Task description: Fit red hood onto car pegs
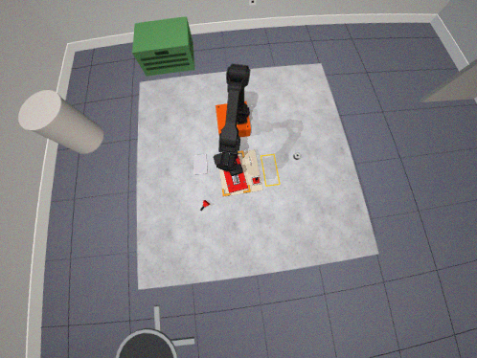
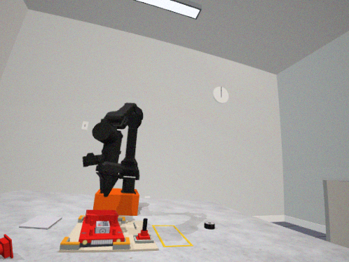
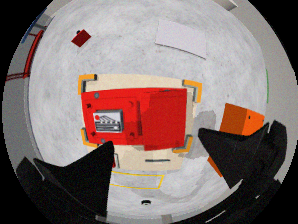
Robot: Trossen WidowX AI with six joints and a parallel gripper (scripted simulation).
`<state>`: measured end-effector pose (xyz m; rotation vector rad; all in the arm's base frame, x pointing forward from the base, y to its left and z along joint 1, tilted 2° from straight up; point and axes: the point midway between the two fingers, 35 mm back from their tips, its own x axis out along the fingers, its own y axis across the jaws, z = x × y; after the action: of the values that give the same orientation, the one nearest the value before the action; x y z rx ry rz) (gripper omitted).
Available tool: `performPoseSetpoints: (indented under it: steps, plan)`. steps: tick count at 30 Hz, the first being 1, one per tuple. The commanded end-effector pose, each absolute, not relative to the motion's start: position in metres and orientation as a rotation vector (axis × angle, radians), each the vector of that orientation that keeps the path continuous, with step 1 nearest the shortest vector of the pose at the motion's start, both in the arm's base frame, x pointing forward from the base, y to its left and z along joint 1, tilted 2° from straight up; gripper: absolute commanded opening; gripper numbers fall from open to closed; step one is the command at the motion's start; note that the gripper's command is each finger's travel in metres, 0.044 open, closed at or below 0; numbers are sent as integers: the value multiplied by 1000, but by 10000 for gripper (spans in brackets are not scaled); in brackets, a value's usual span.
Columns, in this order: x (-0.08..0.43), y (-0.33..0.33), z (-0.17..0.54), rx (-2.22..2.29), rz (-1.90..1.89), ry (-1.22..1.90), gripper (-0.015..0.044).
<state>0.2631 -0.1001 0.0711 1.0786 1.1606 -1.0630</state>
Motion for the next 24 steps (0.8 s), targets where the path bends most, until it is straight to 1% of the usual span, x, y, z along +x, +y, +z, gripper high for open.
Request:
performPoseSetpoints:
  steps: [1,24]
  plan:
    - [247,-99,67,1102,-1100,1199,440]
    - [249,-100,55,1102,-1100,1199,440]
